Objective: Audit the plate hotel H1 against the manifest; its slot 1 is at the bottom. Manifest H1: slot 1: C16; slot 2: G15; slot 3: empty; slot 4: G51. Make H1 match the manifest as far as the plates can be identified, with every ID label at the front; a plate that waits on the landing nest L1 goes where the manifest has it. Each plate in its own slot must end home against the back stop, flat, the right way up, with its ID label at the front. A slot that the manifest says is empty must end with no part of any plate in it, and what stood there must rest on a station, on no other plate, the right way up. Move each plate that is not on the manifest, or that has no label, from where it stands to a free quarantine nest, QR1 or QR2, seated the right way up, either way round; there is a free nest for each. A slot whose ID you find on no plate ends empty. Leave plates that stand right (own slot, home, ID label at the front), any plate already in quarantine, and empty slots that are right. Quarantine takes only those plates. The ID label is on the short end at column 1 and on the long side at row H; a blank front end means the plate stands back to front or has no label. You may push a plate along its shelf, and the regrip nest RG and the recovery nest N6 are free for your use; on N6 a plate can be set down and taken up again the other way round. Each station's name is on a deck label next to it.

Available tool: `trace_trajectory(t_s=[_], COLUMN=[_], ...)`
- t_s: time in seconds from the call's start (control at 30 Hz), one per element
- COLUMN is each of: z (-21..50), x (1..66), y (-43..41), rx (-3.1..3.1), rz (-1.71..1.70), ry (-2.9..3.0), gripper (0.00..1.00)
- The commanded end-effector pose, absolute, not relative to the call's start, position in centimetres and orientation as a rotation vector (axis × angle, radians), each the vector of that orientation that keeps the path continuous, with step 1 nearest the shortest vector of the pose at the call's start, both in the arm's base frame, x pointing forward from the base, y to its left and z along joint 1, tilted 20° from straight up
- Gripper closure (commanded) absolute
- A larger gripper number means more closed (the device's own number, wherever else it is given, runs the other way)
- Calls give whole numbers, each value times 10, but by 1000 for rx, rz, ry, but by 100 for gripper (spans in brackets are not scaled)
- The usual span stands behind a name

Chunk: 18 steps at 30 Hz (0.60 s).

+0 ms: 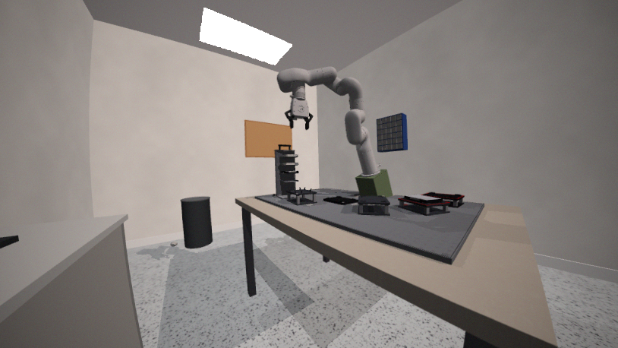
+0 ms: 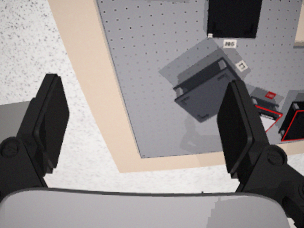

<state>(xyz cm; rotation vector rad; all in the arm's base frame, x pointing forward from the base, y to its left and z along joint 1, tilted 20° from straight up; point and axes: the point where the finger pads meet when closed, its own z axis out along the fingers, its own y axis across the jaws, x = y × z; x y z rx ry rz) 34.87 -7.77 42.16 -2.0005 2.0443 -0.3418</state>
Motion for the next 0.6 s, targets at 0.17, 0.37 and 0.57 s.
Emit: trace_trajectory(t_s=[0.17,0.37,0.57], z=[423,422,422], x=[347,346,345], y=[-49,-30,-13], rx=[-1999,-1999,-1999], rz=[-347,-347,-346], ry=[2043,2043,2043], gripper=[0,0,0])
